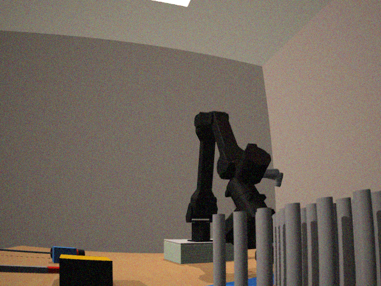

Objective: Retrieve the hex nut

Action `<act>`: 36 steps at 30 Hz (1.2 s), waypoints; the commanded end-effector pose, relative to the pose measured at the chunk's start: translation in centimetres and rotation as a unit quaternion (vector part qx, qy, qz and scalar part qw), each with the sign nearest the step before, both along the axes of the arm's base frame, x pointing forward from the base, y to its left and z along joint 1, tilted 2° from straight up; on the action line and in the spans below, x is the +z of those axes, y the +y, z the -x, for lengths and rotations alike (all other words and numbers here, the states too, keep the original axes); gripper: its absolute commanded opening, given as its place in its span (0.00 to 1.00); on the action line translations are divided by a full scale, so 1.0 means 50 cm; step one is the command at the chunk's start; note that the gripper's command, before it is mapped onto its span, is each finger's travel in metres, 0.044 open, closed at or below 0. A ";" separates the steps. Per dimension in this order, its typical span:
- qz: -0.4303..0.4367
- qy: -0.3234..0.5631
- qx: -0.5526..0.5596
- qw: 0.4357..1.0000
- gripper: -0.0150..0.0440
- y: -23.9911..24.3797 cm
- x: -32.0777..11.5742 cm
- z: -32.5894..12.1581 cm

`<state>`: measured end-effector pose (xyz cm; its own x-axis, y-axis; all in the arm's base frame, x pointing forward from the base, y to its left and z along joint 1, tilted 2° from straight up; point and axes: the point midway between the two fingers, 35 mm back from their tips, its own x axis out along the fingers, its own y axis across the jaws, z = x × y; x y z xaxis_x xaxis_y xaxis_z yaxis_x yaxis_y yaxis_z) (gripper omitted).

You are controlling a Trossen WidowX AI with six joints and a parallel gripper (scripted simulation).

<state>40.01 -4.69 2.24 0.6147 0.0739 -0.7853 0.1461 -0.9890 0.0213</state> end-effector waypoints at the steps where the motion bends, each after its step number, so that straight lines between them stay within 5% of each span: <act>1: 0.000 -0.002 -0.003 1.000 0.25 -0.001 -0.004 -0.003; 36: 0.000 -0.002 -0.002 1.000 0.25 -0.003 -0.035 0.008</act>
